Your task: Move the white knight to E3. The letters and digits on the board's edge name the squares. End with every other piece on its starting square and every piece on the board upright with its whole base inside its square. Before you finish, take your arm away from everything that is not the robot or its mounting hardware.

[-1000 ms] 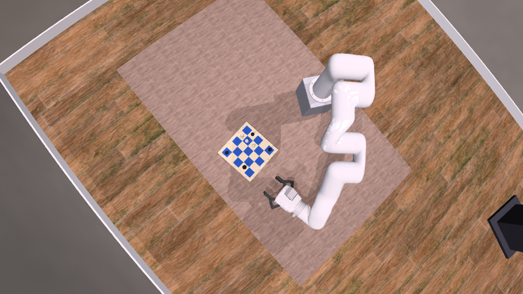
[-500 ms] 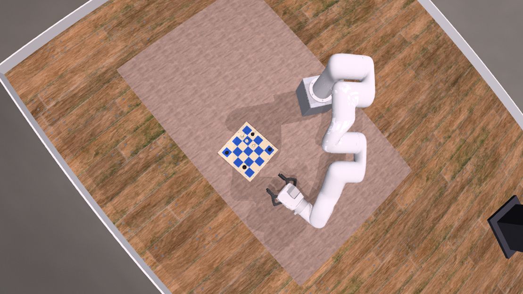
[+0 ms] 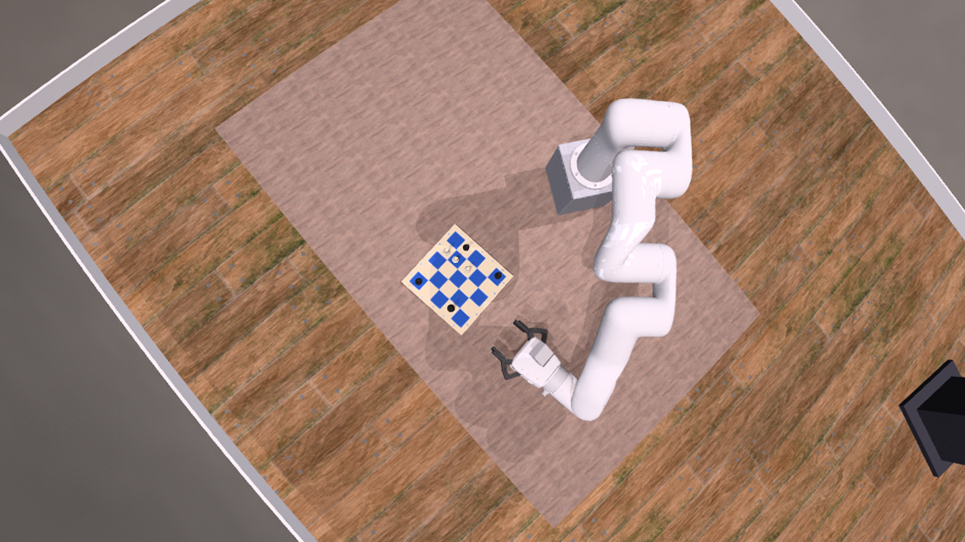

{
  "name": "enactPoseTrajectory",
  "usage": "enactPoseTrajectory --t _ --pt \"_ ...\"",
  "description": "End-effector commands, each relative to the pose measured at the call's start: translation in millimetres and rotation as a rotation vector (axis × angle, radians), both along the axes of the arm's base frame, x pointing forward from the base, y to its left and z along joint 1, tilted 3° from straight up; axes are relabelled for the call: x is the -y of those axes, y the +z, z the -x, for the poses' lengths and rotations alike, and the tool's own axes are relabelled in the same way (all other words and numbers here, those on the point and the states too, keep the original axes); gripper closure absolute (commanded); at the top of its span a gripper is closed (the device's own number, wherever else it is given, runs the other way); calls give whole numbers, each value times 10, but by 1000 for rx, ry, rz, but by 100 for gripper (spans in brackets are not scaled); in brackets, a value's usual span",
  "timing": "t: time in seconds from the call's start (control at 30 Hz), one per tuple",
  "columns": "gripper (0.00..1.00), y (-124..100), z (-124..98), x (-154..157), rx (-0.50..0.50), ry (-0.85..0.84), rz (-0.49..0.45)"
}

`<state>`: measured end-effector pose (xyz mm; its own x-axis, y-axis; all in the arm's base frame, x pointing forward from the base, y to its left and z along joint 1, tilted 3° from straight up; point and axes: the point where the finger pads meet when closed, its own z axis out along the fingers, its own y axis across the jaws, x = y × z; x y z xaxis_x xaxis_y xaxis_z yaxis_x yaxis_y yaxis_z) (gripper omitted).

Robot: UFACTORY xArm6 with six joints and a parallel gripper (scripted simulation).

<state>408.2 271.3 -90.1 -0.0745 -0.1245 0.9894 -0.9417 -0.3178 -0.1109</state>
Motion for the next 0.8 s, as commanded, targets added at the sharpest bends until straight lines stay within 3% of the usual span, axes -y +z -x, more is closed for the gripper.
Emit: enactPoseTrajectory --t 0.0,0.77 --pt "0 15 -7 -13 3 0 -3" --pt "0 38 -6 -14 3 0 -3"
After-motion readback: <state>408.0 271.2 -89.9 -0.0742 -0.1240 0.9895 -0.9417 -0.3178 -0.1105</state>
